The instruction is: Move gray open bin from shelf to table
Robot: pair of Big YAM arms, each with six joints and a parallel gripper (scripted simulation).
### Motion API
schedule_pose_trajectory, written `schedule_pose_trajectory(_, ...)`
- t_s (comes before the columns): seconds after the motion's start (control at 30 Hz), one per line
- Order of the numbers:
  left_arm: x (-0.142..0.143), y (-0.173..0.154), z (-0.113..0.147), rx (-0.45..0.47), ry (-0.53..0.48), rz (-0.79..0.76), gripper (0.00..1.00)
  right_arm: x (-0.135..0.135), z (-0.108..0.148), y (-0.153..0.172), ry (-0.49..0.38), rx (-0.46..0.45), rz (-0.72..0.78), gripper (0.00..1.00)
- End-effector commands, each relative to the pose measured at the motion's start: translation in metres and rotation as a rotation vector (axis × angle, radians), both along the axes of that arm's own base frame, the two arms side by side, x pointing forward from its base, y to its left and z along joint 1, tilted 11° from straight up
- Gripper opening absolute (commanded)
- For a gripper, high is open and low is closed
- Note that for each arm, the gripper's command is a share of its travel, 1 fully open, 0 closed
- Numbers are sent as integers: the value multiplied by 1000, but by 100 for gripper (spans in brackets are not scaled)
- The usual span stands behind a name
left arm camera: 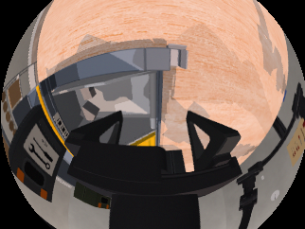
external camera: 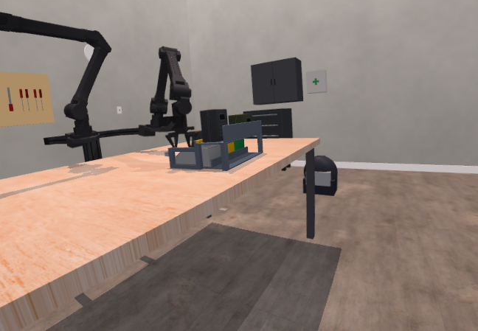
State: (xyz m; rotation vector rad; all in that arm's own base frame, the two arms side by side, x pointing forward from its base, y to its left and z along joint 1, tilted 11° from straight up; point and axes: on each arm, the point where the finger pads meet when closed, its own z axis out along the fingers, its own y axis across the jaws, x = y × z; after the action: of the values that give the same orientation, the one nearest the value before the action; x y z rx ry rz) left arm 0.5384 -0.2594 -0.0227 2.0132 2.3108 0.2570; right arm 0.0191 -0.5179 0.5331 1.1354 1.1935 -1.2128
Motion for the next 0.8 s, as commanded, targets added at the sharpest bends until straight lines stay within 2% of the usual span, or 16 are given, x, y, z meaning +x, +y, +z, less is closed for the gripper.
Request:
schedule_pose_trajectory(0.0, 16, -19, 46, -36, -67, 0, 90, -7, 11, 7, -11, -30, -14, 100)
schedule_pose_trajectory(0.43, 10, -21, 83, -37, -69, 1, 90, -7, 11, 7, -11, -30, -14, 100)
schedule_pose_trajectory(0.77, 8, -22, 88, -36, -67, 0, 90, -7, 11, 7, -11, -30, -14, 100)
